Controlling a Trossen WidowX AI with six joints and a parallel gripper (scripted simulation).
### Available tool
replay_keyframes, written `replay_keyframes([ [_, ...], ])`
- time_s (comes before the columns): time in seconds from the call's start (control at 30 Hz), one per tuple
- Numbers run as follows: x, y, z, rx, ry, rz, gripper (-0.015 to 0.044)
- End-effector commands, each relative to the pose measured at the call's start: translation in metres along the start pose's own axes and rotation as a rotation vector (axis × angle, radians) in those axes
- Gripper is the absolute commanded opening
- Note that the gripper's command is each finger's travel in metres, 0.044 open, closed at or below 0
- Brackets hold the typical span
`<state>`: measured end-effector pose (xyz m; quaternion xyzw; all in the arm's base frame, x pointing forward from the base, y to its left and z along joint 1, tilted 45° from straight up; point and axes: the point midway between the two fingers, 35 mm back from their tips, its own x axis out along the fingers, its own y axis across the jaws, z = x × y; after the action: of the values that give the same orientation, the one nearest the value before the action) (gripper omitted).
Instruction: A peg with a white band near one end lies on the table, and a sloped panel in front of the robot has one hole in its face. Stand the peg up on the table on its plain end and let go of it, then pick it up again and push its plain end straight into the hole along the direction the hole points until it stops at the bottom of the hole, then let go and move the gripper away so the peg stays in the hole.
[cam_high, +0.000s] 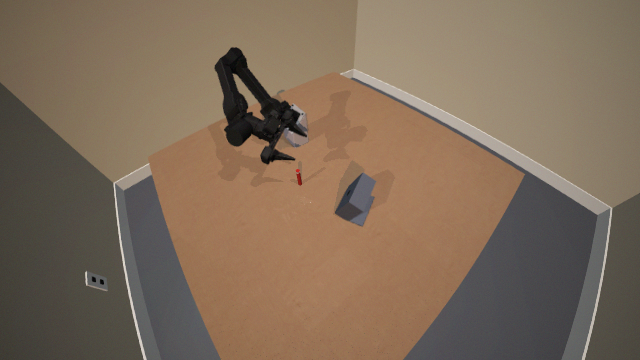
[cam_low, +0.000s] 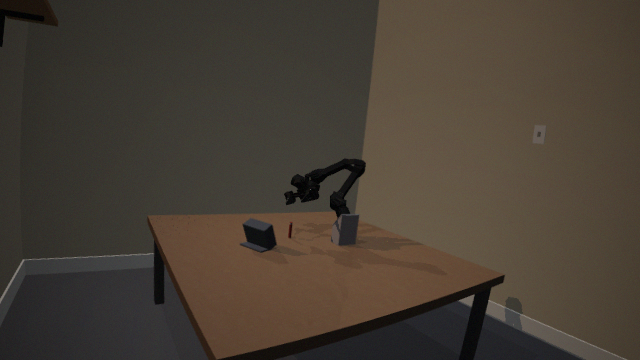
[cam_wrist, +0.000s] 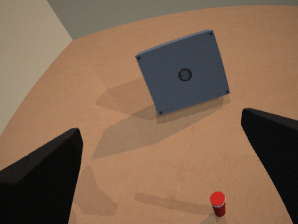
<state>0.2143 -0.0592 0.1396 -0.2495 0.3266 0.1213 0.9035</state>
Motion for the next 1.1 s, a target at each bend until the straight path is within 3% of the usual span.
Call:
replay_keyframes([
  [0.0,0.007,0.0,-0.01,0.072,0.131,0.031,0.044],
  [0.53,0.021,0.001,-0.041,0.175,0.642,0.032,0.044],
  [1.07,0.024,-0.016,-0.04,0.01,1.065,-0.201,0.044],
])
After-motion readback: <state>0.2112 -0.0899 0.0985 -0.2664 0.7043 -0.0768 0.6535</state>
